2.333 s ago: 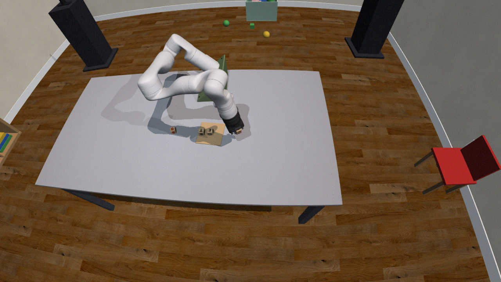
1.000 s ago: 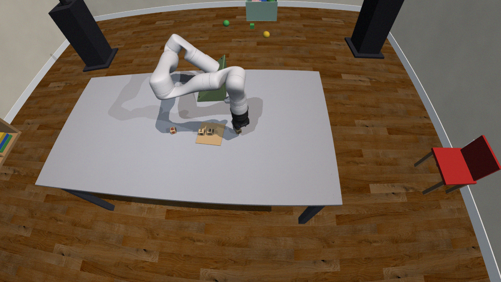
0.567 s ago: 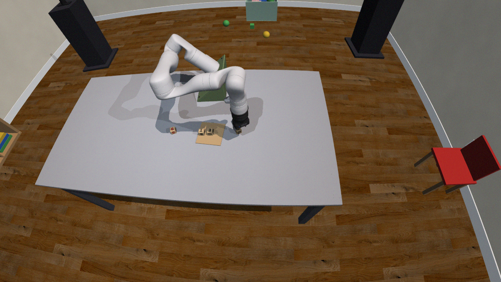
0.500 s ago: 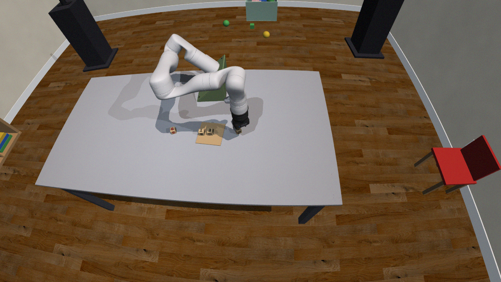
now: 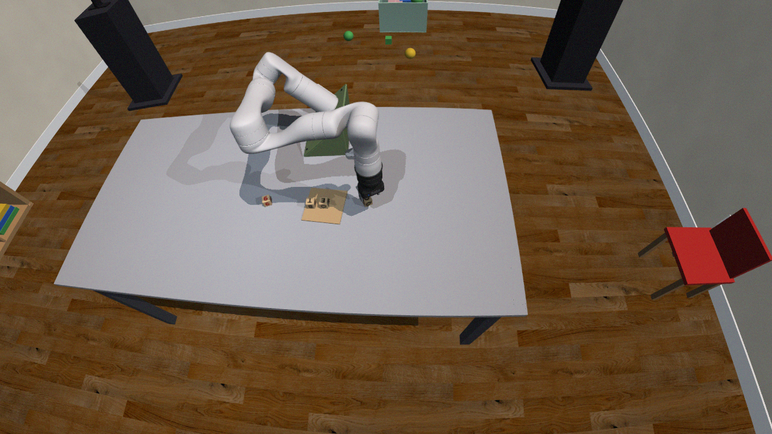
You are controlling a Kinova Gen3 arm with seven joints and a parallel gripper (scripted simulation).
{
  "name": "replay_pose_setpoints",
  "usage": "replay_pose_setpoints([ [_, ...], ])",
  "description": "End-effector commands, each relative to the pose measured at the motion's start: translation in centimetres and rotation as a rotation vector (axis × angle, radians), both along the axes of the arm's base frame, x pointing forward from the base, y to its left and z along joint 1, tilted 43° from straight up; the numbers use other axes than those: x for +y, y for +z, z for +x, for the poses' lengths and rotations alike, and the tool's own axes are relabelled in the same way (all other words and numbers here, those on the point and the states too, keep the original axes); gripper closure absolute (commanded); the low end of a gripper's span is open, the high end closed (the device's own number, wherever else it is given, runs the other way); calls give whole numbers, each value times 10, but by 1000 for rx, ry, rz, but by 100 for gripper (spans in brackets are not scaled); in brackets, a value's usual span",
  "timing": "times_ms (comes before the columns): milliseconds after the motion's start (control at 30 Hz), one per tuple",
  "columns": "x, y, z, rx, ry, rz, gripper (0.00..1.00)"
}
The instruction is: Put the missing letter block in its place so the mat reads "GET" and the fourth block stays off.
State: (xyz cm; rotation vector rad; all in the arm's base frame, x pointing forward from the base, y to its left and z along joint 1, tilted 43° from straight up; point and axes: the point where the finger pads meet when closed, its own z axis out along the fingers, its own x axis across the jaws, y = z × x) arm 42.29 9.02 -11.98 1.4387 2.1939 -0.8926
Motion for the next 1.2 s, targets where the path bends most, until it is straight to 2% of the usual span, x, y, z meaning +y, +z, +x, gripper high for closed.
replay_pose_setpoints([
  [0,-5,8,2,-2,0,3,0],
  [33,-13,16,4,-1,0,5,0],
  [100,-13,16,4,-1,0,5,0],
  [233,-62,66,8,-1,0,9,0],
  [400,-105,105,4,-2,1,1,0],
  [1167,-108,107,3,-2,0,1,0],
])
